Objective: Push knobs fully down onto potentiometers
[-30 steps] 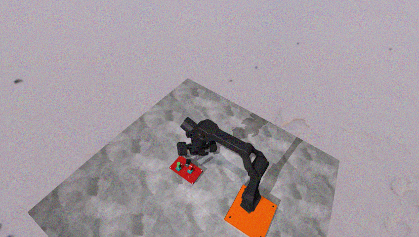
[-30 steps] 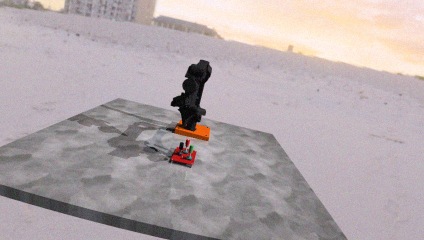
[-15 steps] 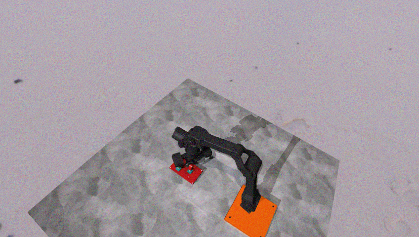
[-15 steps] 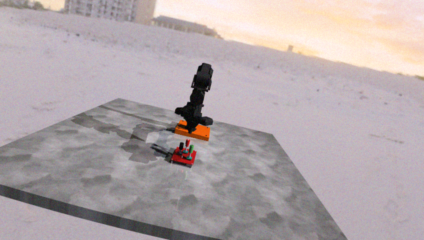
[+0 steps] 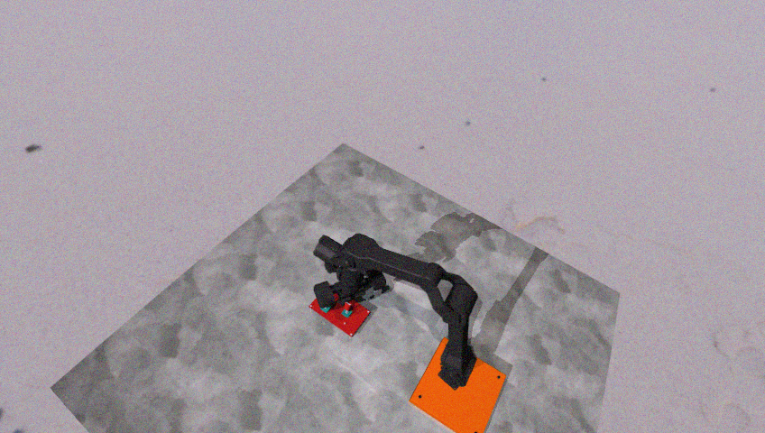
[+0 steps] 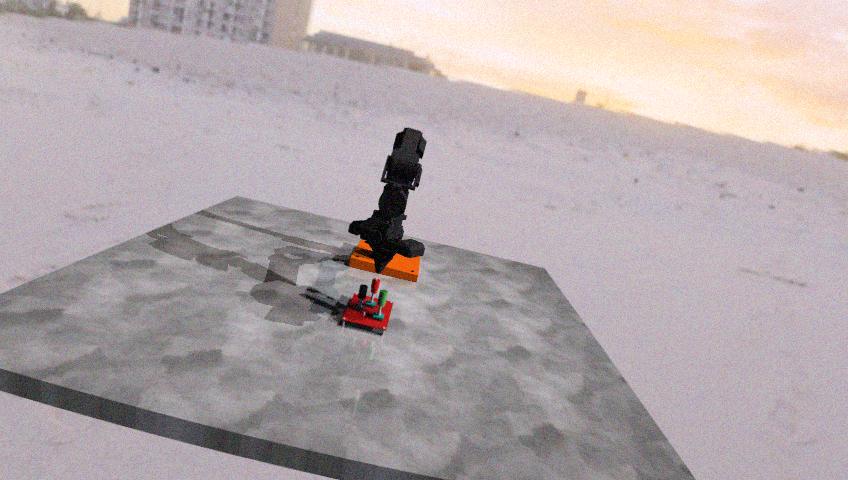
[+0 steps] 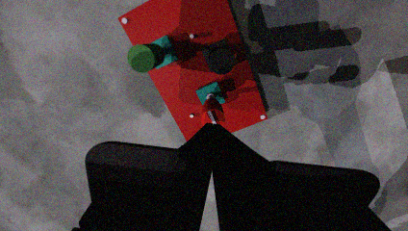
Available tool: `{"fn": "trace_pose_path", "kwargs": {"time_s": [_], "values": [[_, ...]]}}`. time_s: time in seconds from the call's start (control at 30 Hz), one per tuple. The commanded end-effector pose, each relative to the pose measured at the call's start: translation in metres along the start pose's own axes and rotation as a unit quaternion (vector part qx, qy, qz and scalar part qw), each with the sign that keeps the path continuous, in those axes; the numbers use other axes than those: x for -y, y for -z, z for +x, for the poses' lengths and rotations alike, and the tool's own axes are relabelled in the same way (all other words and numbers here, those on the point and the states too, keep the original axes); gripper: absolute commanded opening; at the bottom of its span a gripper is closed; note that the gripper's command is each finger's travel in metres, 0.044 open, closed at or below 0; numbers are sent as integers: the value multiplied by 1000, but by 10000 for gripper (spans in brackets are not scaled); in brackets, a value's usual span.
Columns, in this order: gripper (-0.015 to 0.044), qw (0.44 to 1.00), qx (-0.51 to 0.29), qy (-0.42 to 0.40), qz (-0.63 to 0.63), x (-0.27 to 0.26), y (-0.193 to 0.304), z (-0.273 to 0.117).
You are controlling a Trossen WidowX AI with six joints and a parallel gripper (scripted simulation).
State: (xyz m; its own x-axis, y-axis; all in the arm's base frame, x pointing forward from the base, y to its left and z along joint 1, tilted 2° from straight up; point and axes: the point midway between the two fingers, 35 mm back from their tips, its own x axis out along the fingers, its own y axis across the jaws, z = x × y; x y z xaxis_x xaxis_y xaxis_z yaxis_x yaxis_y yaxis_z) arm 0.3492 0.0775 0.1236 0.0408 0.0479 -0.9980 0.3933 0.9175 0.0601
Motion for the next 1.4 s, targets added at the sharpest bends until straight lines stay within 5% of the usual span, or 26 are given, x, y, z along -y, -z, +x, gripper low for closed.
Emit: {"fn": "trace_pose_path", "kwargs": {"time_s": [0.0,1.37], "values": [[0,1000,-3,5,-2,2,1,9],[0,1000,-3,5,-2,2,2,20]]}}
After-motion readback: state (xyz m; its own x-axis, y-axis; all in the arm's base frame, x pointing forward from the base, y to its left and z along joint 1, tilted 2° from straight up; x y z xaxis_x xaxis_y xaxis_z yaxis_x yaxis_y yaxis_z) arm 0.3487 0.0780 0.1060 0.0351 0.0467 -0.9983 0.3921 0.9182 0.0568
